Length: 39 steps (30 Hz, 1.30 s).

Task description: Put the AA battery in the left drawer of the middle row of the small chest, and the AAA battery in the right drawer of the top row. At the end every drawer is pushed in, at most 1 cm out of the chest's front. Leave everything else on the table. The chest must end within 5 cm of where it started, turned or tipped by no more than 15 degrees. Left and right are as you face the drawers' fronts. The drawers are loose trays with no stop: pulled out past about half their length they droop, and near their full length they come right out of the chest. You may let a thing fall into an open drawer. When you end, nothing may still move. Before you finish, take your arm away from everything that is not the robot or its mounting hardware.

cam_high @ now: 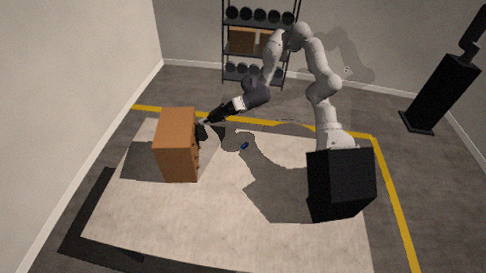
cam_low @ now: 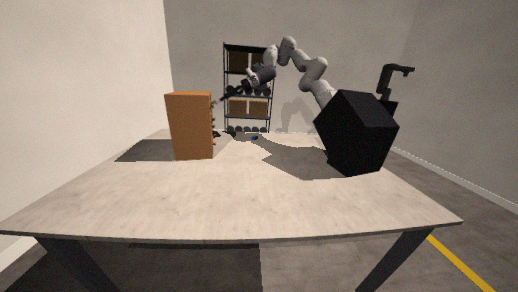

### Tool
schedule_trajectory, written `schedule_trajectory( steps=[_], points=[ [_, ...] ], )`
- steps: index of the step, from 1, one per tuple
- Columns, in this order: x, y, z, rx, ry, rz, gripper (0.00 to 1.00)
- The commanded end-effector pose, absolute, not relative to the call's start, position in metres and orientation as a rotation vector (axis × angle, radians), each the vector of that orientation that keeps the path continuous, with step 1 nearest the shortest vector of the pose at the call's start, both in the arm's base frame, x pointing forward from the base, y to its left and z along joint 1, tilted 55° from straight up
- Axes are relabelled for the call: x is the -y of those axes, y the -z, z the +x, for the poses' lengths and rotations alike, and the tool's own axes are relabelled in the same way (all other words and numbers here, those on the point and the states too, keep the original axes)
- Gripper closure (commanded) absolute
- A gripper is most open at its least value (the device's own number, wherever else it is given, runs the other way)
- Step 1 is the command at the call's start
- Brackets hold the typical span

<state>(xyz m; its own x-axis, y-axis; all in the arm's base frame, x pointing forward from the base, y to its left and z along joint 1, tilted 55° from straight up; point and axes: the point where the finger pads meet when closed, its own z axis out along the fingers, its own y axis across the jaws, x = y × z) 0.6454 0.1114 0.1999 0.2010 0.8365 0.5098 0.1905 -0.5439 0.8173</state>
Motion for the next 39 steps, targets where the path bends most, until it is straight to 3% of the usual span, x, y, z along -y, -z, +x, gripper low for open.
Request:
schedule_trajectory(
  steps=[1,39],
  points=[
    [-0.114,-0.199,0.645,-0.958,-1.367,1.876,1.00],
    [-0.093,-0.208,0.547,-0.958,-1.367,1.876,1.00]
  ],
)
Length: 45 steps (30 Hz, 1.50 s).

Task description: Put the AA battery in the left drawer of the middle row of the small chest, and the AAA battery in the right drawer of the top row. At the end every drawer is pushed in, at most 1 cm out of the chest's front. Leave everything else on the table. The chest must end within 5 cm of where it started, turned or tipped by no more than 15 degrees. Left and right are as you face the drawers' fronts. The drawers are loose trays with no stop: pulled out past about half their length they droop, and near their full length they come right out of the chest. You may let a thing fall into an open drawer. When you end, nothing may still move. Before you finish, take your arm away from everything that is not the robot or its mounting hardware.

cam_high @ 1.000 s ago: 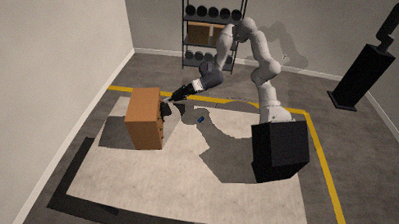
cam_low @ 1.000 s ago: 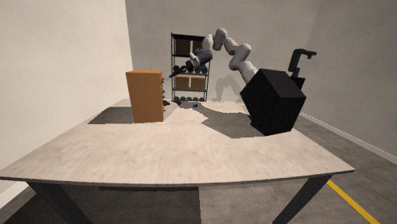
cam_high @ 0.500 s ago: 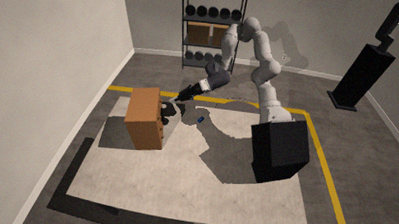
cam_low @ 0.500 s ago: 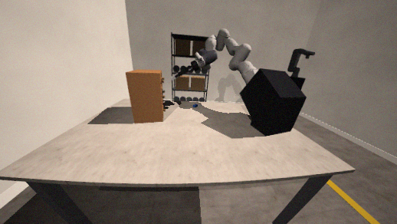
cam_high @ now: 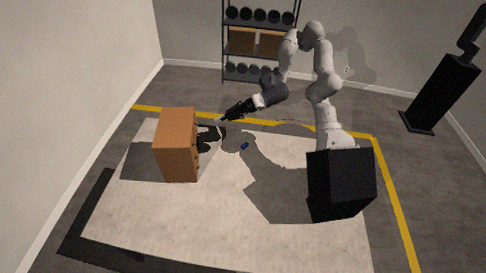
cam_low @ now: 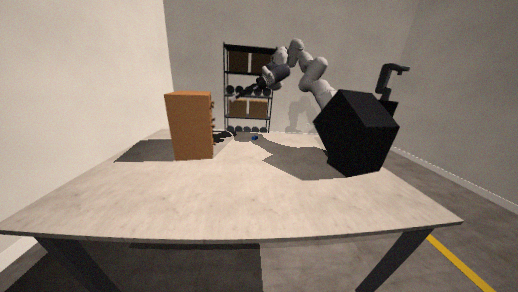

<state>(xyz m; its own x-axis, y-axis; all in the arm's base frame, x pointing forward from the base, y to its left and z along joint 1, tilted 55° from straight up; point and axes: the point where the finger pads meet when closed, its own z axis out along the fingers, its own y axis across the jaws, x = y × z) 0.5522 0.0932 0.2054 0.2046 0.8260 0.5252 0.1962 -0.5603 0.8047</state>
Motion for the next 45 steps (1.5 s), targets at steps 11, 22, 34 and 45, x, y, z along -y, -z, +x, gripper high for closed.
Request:
schedule_trajectory(
  steps=[11,22,34,45],
  points=[
    [-0.093,-0.209,0.544,-0.950,-1.351,1.883,1.00],
    [-0.097,-0.214,0.533,-0.903,-1.251,1.929,1.00],
    [-0.104,-0.225,0.509,-0.799,-1.034,2.013,1.00],
    [-0.117,-0.243,0.467,-0.612,-0.656,2.113,1.00]
  ],
)
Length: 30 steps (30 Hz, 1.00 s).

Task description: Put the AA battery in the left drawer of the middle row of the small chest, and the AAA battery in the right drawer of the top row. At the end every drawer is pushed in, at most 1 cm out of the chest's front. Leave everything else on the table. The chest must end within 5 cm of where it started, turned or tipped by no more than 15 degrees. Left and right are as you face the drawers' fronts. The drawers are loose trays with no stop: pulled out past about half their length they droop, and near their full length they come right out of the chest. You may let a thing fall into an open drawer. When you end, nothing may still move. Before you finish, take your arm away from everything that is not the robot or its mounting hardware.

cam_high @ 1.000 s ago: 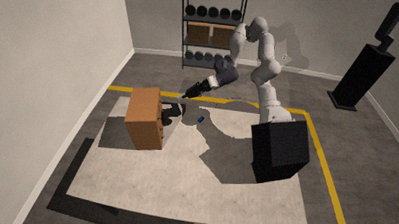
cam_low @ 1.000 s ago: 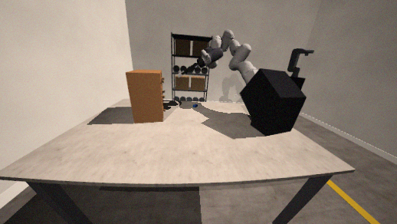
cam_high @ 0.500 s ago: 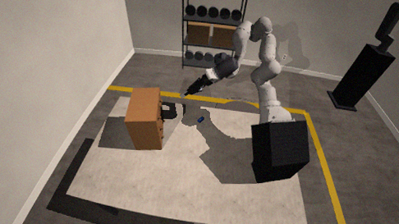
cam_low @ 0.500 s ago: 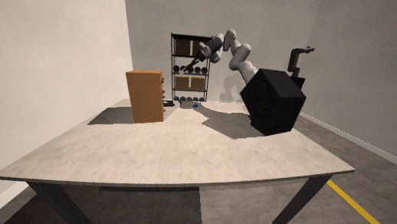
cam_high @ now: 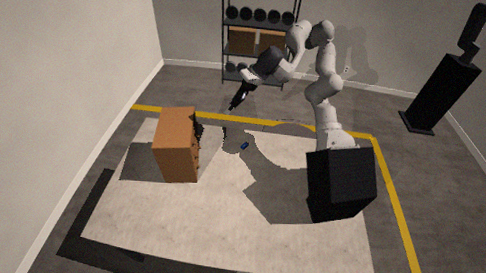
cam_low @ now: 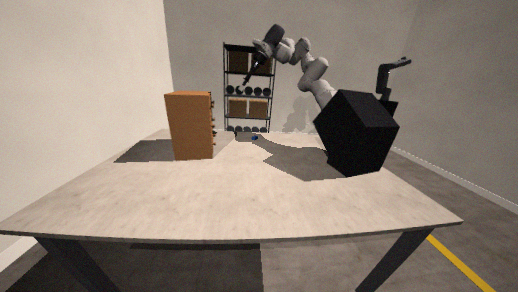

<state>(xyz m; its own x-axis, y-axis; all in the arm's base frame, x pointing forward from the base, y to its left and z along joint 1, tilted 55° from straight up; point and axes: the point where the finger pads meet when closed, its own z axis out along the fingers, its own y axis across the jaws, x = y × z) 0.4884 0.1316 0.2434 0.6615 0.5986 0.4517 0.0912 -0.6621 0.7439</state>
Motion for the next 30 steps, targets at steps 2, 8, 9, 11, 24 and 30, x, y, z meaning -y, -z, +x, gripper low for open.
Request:
schedule_trajectory(
  steps=[2,8,9,11,24,30],
  points=[
    [-0.120,-0.247,0.458,-0.570,-0.575,2.128,1.00],
    [-0.124,-0.254,0.443,-0.503,-0.443,2.146,1.00],
    [-0.125,-0.255,0.441,-0.489,-0.416,2.148,1.00],
    [-0.127,-0.257,0.435,-0.464,-0.367,2.153,1.00],
    [-0.131,-0.264,0.421,-0.396,-0.236,2.161,1.00],
    [-0.131,-0.264,0.420,-0.393,-0.230,2.161,1.00]
  ],
)
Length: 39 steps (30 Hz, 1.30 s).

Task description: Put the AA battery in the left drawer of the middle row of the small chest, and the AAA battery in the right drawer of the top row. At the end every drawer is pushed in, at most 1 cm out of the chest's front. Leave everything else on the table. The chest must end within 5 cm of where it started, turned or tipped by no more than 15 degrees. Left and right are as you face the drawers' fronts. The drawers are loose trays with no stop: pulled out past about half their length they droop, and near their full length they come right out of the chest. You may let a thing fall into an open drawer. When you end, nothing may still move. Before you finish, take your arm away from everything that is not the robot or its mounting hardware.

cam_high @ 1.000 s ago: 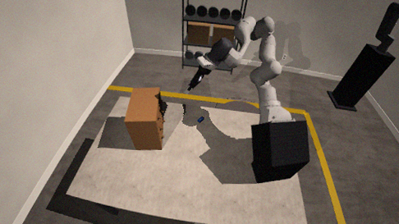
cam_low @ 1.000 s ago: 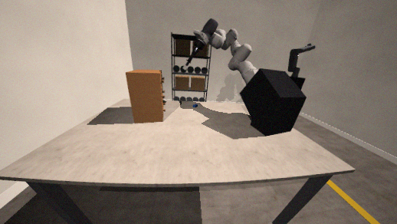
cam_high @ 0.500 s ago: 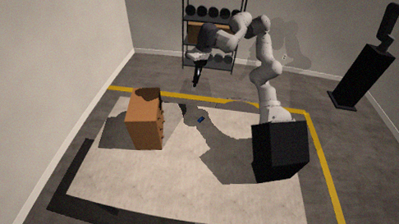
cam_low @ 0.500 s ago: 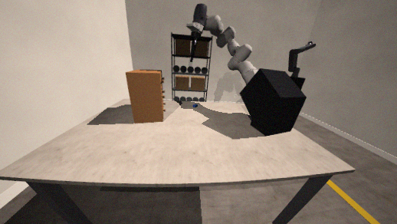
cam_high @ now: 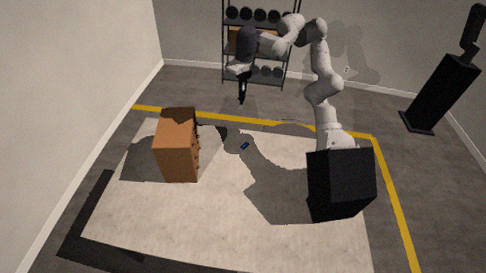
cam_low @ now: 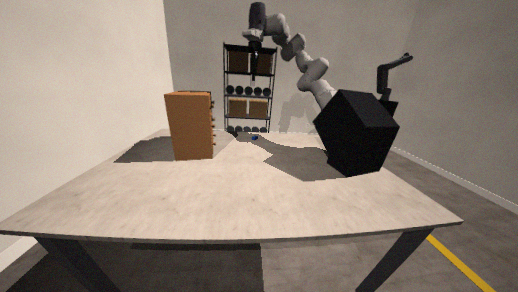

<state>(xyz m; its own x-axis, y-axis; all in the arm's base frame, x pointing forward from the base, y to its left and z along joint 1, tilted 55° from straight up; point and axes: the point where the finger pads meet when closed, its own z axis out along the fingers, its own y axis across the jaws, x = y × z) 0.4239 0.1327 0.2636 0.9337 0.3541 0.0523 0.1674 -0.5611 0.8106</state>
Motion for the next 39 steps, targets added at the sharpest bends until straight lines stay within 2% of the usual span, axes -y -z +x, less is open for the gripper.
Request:
schedule_trajectory(
  steps=[1,19,20,39],
  points=[
    [-0.1314,-0.2640,0.4200,-0.393,-0.230,2.161,1.00],
    [-0.1314,-0.2640,0.4200,-0.393,-0.230,2.161,1.00],
    [-0.1302,-0.2646,0.4215,-0.384,-0.238,2.164,0.00],
    [-0.1302,-0.2646,0.4215,-0.384,-0.238,2.164,0.00]
  ],
)
